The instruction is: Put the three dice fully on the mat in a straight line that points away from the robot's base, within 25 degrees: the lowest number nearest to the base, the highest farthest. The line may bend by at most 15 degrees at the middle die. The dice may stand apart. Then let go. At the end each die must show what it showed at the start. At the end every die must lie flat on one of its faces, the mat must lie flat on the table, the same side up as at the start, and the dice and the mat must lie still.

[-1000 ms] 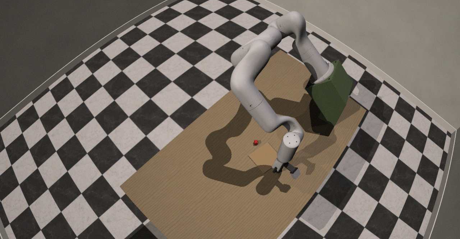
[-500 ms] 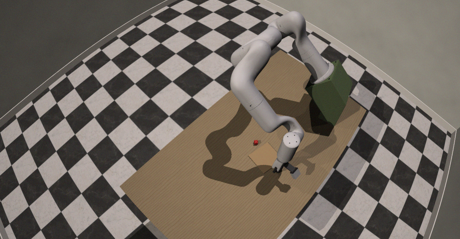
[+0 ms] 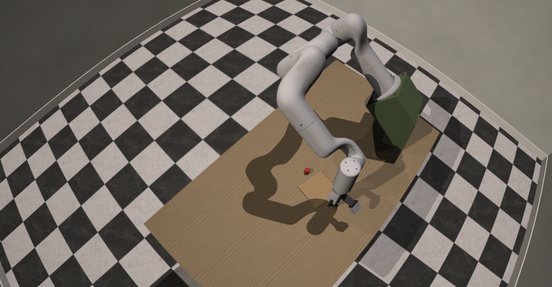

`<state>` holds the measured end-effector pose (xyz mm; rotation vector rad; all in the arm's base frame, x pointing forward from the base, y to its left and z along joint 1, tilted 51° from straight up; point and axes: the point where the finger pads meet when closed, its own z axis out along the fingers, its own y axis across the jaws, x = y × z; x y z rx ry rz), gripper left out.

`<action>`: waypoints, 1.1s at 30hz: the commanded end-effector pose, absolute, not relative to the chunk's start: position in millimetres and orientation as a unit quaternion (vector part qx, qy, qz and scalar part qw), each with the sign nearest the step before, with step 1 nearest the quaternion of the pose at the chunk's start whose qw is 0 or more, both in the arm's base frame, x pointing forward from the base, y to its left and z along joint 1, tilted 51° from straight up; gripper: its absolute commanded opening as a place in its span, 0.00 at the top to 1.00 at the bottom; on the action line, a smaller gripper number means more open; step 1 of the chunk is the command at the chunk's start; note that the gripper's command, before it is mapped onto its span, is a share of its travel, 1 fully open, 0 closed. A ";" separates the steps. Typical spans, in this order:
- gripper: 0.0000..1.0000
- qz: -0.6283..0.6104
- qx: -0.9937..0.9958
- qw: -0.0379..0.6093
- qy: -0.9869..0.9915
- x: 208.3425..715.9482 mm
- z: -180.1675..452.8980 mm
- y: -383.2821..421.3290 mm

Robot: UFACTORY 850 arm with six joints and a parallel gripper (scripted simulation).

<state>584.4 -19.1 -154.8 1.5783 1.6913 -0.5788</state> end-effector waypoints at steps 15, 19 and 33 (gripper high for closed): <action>0.85 -0.225 0.615 0.370 0.659 566.4 -98.5 48.7; 0.85 -0.225 0.615 0.370 0.659 566.0 -97.5 49.9; 0.85 -0.231 0.604 0.367 0.669 516.1 -40.2 -7.9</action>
